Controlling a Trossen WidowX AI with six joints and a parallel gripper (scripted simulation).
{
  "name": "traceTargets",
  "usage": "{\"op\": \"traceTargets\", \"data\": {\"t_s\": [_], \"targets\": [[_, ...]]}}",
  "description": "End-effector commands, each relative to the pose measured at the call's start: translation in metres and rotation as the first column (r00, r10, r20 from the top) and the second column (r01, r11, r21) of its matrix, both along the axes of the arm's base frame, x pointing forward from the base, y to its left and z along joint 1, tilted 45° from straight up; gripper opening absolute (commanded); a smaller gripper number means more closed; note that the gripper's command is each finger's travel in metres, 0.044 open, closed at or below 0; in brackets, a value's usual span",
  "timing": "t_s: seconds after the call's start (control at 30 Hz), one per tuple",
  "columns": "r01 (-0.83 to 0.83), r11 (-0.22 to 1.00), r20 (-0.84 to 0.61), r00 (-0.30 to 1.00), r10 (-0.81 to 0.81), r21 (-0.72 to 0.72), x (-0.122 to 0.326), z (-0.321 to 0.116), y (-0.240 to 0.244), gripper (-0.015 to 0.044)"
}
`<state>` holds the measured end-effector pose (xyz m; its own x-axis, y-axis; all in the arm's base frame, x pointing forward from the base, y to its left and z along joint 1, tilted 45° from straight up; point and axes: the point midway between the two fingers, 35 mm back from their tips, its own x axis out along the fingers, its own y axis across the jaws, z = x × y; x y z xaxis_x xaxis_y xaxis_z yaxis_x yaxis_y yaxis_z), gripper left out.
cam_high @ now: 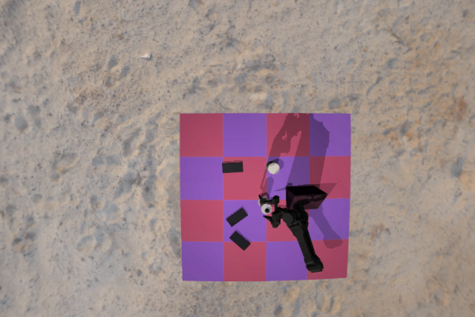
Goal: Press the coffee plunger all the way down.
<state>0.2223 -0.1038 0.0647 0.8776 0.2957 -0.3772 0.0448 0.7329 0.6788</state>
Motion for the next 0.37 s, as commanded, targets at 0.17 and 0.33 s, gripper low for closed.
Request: {"op": "traceTargets", "data": {"t_s": [0.17, 0.33], "targets": [[-0.021, 0.999, 0.043, 0.999, 0.019, 0.029, -0.027, 0.049, -0.012, 0.044], [-0.021, 0.999, 0.044, 0.999, 0.02, 0.029, -0.026, 0.05, -0.011, 0.044]]}}
